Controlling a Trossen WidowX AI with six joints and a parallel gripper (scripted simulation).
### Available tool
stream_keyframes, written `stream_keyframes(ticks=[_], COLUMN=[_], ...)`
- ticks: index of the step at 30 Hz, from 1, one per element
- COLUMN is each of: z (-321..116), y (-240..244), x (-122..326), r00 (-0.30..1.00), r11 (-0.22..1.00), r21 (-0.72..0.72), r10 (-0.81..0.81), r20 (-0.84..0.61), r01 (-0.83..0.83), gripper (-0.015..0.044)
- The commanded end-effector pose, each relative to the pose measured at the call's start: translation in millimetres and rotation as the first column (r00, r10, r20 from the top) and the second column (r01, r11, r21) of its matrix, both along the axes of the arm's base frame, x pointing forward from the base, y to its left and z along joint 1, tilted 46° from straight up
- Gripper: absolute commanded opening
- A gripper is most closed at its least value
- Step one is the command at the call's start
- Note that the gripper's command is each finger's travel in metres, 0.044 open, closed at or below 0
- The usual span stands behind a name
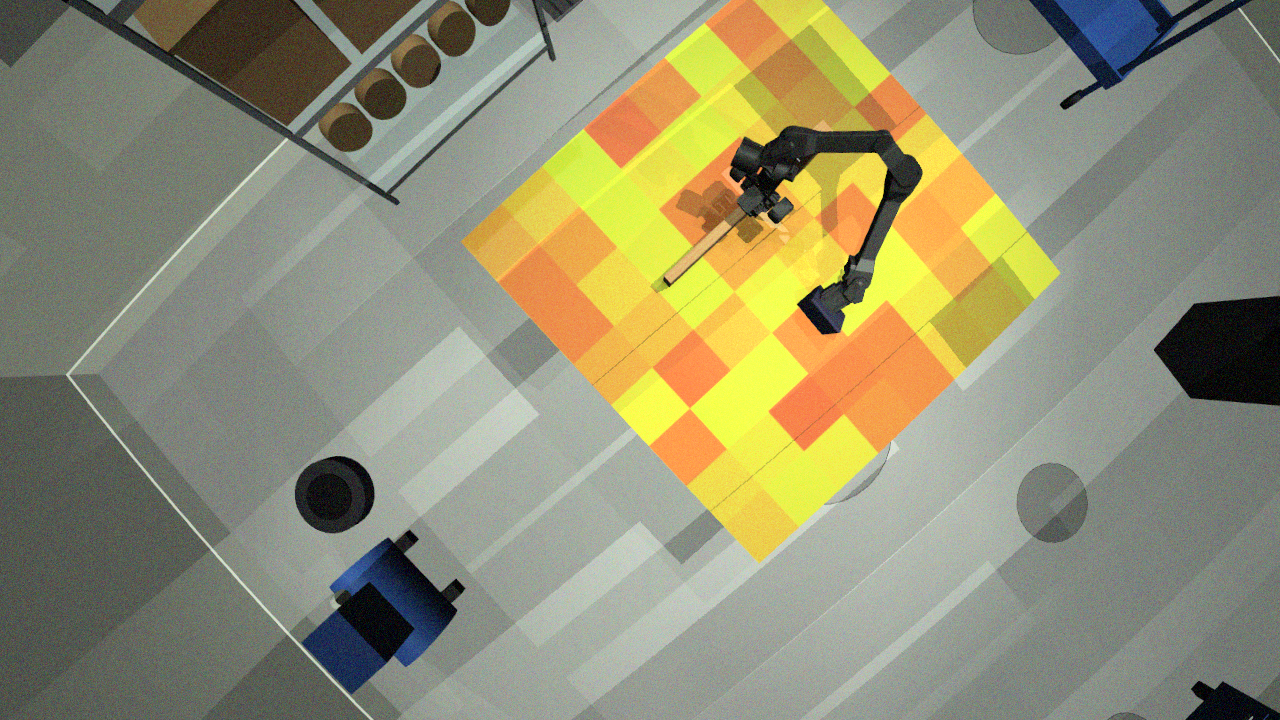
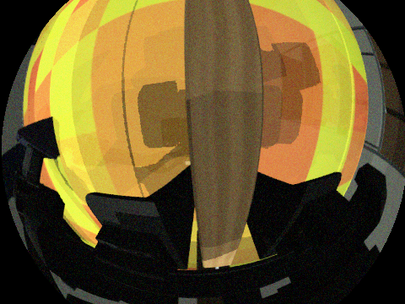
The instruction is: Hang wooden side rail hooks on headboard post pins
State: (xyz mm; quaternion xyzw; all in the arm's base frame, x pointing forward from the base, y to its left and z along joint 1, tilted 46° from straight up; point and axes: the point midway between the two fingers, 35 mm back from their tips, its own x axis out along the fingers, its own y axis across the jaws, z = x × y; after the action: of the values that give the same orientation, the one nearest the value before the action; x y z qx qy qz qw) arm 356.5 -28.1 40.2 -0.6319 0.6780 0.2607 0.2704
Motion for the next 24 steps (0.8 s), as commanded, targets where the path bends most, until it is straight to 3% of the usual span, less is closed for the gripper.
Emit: stream_keyframes(ticks=[1, 24], z=[2.0, 4.4], y=[3.5, 2.6], x=[2.8, 0.5], r00=[1.0, 1.0], r11=[1.0, 1.0], r21=[0.004, 0.004], r10=[0.011, 0.011], r20=[0.009, 0.009], r01=[-0.011, -0.011], gripper=[0.0, 0.0])
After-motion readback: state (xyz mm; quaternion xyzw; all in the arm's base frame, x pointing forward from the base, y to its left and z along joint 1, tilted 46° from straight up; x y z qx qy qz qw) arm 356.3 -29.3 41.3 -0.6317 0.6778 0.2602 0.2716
